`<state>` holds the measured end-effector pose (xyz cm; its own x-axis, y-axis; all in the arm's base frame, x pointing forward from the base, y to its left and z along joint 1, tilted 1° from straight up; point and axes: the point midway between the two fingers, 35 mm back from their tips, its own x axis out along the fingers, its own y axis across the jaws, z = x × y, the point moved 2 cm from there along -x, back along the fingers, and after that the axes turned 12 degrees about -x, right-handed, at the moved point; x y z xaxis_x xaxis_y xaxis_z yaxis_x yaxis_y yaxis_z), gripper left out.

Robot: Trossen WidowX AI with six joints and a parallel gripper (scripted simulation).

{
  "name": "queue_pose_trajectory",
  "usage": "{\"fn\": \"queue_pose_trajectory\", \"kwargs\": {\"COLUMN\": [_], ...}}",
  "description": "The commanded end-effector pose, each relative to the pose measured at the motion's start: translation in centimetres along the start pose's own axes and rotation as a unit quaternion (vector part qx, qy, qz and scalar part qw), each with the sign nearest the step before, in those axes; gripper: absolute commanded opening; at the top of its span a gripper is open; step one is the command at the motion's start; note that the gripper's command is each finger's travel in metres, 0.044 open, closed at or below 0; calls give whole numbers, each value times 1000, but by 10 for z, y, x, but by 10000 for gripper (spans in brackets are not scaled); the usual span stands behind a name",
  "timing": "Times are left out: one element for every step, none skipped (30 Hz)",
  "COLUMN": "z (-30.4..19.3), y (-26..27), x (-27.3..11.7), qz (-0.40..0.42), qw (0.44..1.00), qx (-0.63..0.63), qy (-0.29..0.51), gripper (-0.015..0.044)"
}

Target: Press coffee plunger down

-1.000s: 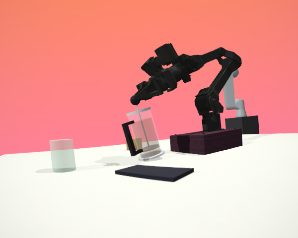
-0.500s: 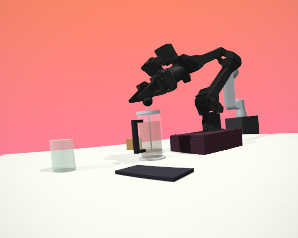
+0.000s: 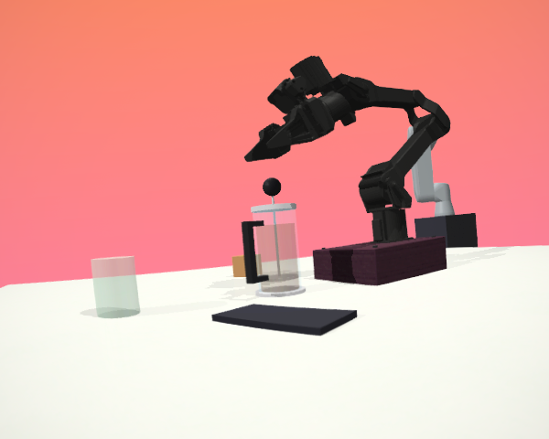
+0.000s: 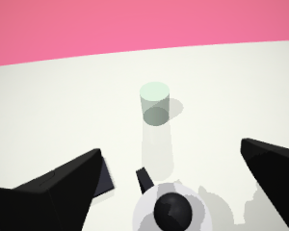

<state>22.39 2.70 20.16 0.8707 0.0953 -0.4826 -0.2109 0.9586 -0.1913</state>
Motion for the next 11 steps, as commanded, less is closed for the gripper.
{"fn": "queue_pose_trajectory", "kwargs": {"z": [14, 13, 12, 12, 12, 12, 12, 12, 12, 12, 12], "y": [-3, -3, -3, -3, -3, -3, -3, -3, -3, -3, -3], "x": [-29, -29, -29, -29, -29, -29, -29, -29, -29, -29, -29], "qz": [-3, -4, -4, -4, -4, -4, -4, -4, -4, -4, -4], "qw": [1000, 1000, 1000, 1000, 1000, 1000, 1000, 1000, 1000, 1000, 1000], "qx": [1, 2, 2, 2, 2, 2, 2, 2, 2, 2, 2], "qy": [-3, -3, -3, -3, -3, -3, -3, -3, -3, -3, -3], "gripper": [440, 440, 440, 440, 440, 440, 440, 440, 440, 440, 440]}}
